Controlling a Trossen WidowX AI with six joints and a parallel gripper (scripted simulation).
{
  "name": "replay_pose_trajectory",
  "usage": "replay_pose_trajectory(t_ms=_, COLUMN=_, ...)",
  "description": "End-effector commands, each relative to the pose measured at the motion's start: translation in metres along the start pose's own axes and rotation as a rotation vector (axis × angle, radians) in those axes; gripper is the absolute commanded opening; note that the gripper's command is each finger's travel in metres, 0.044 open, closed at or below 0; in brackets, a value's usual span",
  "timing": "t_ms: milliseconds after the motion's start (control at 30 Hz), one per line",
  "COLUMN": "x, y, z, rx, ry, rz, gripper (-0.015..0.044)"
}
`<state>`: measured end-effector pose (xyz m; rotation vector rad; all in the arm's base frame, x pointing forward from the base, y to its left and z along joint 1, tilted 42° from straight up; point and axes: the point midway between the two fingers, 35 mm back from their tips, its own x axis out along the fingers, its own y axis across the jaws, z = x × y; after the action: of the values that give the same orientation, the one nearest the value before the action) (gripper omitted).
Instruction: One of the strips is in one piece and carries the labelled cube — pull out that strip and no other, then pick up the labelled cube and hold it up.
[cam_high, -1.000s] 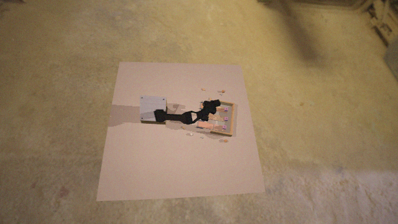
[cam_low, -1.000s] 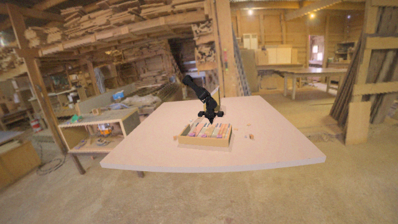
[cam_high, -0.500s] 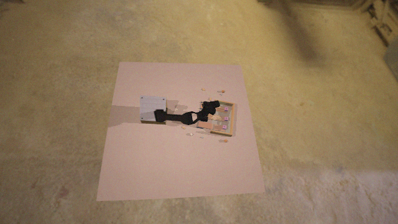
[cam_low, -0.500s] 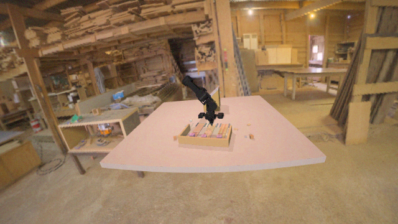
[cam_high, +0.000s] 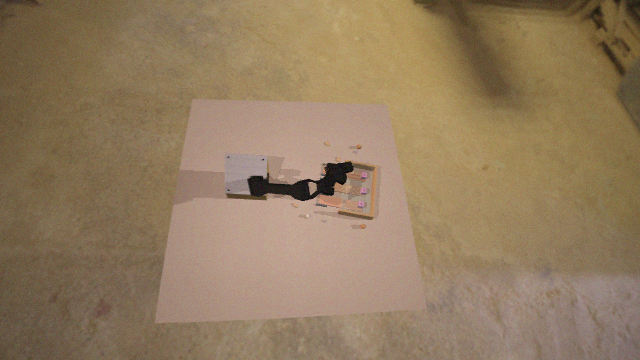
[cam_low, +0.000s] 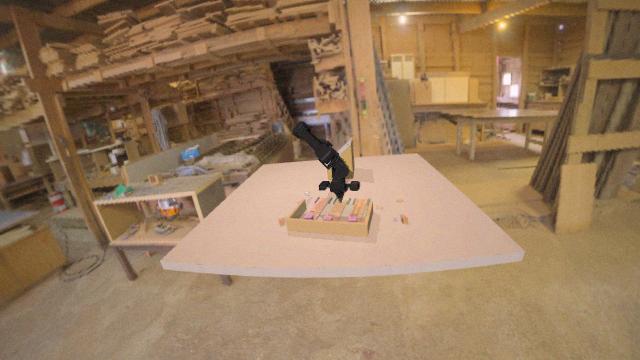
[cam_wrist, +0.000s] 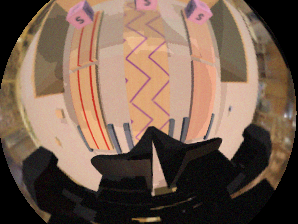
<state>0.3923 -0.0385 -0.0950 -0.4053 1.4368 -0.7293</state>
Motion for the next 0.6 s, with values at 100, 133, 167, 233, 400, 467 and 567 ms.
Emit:
replay_pose_trajectory(t_ms=100, x=0.0012, y=-0.0003, z=-0.0009, rx=-0.007, ry=0.000, rz=-0.004, gripper=0.0000)
replay_pose_trajectory(t_ms=133, x=0.0013, y=-0.0003, z=-0.0009, rx=-0.007, ry=0.000, rz=-0.004, gripper=0.0000)
replay_pose_trajectory(t_ms=167, x=0.0014, y=-0.0003, z=-0.0009, rx=-0.007, ry=0.000, rz=-0.004, gripper=0.0000)
replay_pose_trajectory(t_ms=233, x=0.0016, y=-0.0003, z=-0.0009, rx=-0.007, ry=0.000, rz=-0.004, gripper=0.0000)
replay_pose_trajectory(t_ms=400, x=0.0021, y=-0.0003, z=-0.0008, rx=-0.007, ry=0.000, rz=-0.004, gripper=0.0000)
replay_pose_trajectory(t_ms=467, x=0.0023, y=-0.0003, z=-0.0008, rx=-0.007, ry=0.000, rz=-0.004, gripper=0.0000)
replay_pose_trajectory(t_ms=567, x=0.0026, y=-0.0003, z=-0.0007, rx=-0.007, ry=0.000, rz=-0.004, gripper=0.0000)
